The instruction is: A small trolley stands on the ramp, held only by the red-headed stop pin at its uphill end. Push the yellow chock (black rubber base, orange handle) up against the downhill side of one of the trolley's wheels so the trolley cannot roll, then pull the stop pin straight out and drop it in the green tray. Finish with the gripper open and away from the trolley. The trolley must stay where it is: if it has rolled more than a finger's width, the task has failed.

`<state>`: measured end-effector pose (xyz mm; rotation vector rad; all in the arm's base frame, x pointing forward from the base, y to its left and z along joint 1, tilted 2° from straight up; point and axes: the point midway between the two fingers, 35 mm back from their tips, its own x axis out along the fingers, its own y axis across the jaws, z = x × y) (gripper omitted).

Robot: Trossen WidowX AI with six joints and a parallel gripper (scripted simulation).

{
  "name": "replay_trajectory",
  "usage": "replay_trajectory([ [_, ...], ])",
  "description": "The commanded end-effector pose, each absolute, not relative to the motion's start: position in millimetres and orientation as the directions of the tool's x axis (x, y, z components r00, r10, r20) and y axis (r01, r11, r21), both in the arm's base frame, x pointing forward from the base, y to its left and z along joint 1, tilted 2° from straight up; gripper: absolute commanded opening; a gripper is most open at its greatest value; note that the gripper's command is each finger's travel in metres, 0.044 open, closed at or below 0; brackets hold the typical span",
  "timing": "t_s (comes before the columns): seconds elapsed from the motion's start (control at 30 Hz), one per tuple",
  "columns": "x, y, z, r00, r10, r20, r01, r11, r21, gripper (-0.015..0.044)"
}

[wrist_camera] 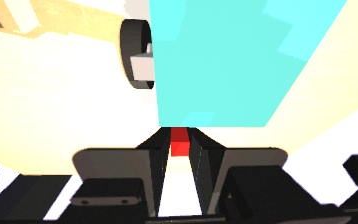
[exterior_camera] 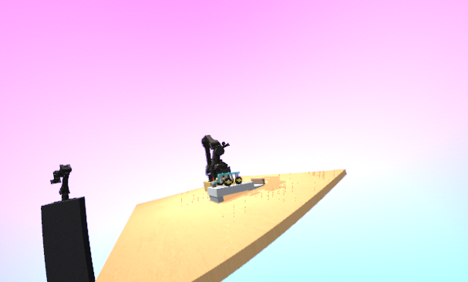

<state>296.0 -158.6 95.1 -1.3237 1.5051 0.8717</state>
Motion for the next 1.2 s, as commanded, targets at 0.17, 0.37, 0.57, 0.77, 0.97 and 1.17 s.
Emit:
replay_trajectory([
  [0.17,295,-157,102,0.005,-0.332,-0.943,-0.984,0.166,-0.064,0.0],
  [0.37,295,-157,104,0.005,-0.332,-0.943,-0.984,0.166,-0.064,0.0],
  [0.57,295,-156,106,0.005,-0.332,-0.943,-0.984,0.166,-0.064,0.0],
  [0.77,295,-156,107,0.005,-0.332,-0.943,-0.984,0.166,-0.064,0.0],
  [0.97,295,-155,109,0.005,-0.332,-0.943,-0.984,0.166,-0.064,0.0],
  [1.17,295,-155,111,0.005,-0.332,-0.943,-0.984,0.166,-0.064,0.0],
])
